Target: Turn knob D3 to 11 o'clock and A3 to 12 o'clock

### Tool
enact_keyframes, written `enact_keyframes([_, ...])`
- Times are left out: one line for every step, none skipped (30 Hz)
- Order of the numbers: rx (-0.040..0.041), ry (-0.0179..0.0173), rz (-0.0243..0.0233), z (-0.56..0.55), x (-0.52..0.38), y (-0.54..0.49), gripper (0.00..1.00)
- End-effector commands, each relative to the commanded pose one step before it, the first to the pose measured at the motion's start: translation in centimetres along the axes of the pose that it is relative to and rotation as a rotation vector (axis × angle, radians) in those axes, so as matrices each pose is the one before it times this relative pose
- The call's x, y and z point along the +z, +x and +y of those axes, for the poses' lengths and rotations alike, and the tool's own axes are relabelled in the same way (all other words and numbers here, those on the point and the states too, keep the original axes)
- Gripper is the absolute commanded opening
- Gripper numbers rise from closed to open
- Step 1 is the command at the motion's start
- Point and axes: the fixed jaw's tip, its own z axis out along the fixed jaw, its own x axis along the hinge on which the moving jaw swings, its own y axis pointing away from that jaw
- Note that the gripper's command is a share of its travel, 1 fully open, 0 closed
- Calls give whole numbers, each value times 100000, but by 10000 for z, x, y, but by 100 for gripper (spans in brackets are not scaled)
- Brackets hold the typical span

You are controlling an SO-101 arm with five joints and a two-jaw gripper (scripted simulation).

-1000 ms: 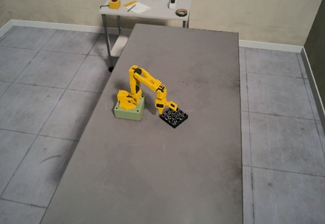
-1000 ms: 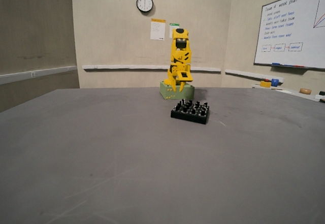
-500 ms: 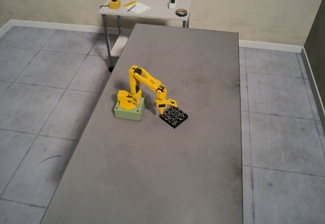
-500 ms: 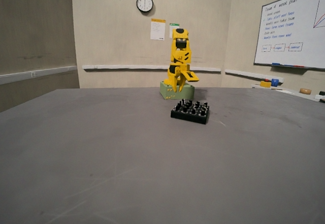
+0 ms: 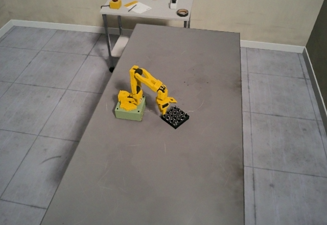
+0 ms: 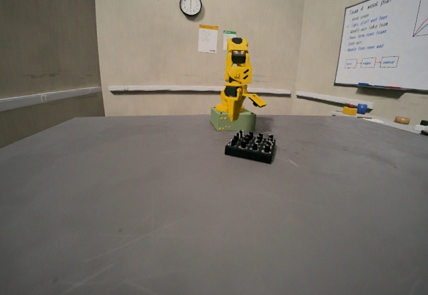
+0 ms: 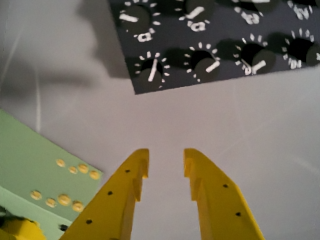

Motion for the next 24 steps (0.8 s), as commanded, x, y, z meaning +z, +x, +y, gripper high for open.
enact_keyframes([-16932, -952, 309, 4310, -465, 1383, 9])
enact_keyframes([-4028, -2, 0, -9, 1, 303, 9])
enact_keyframes([-4056, 2, -2, -7, -5, 309, 9])
enact_keyframes([-4084, 1, 1, -17, 1, 307, 9])
enact_keyframes([-4103, 1, -1, -9, 1, 311, 9])
enact_keyframes([-4128, -3, 1, -13, 1, 308, 9])
enact_keyframes([0, 0, 0, 0, 0, 0, 9])
enact_keyframes([0, 0, 0, 0, 0, 0, 9])
enact_keyframes([-4145, 1, -1, -17, 2, 312, 9])
enact_keyframes([-4160, -1, 2, -13, 0, 315, 9])
enact_keyframes([-4172, 2, -1, -13, 0, 312, 9])
enact_keyframes([-4185, -2, -1, -17, 0, 315, 9])
enact_keyframes([-4194, 1, 0, -17, 0, 313, 9])
enact_keyframes([-4200, 1, 0, -16, 0, 316, 9])
enact_keyframes([-4204, 0, 0, -21, -1, 317, 9])
enact_keyframes([-4204, 0, 0, -16, -1, 314, 9])
enact_keyframes([-4204, -1, 0, -21, -1, 316, 9])
enact_keyframes([-4200, 2, 1, -13, -1, 319, 9])
enact_keyframes([-4194, -1, 0, -24, 5, 312, 9])
enact_keyframes([-4185, 1, 0, -22, -2, 319, 9])
enact_keyframes([-4172, -2, -1, -20, -2, 313, 9])
enact_keyframes([-4160, 0, 0, -20, -2, 315, 9])
enact_keyframes([-4147, 0, 0, -24, 4, 314, 9])
enact_keyframes([0, 0, 0, 0, 0, 0, 9])
